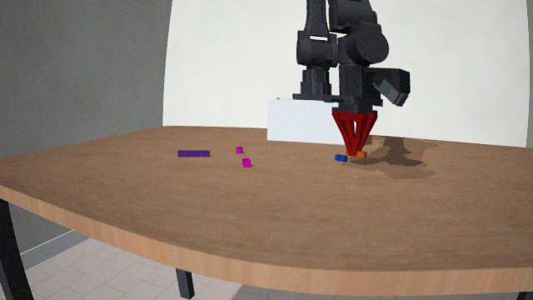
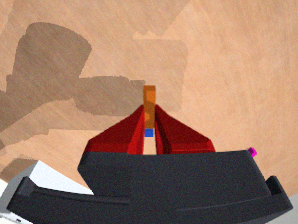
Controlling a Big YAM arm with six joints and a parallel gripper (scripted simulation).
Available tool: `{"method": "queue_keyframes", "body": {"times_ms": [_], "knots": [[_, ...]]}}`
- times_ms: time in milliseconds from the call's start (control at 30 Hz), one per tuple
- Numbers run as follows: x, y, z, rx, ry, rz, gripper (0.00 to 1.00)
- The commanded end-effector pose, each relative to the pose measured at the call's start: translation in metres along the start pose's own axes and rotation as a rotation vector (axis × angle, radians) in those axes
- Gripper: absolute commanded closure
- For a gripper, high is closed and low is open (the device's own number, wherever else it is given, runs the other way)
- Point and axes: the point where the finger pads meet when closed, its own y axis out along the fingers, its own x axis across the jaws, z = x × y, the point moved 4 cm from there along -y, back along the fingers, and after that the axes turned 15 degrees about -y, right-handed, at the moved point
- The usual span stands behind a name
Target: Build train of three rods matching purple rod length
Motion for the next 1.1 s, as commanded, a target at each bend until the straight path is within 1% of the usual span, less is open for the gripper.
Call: {"method": "queue_keyframes", "body": {"times_ms": [0,1067], "knots": [[-0.0039,-0.0061,-0.0087,-0.023,0.001,0.031,0.96],[-0.002,-0.007,-0.0066,-0.023,0.003,0.032,0.96]]}}
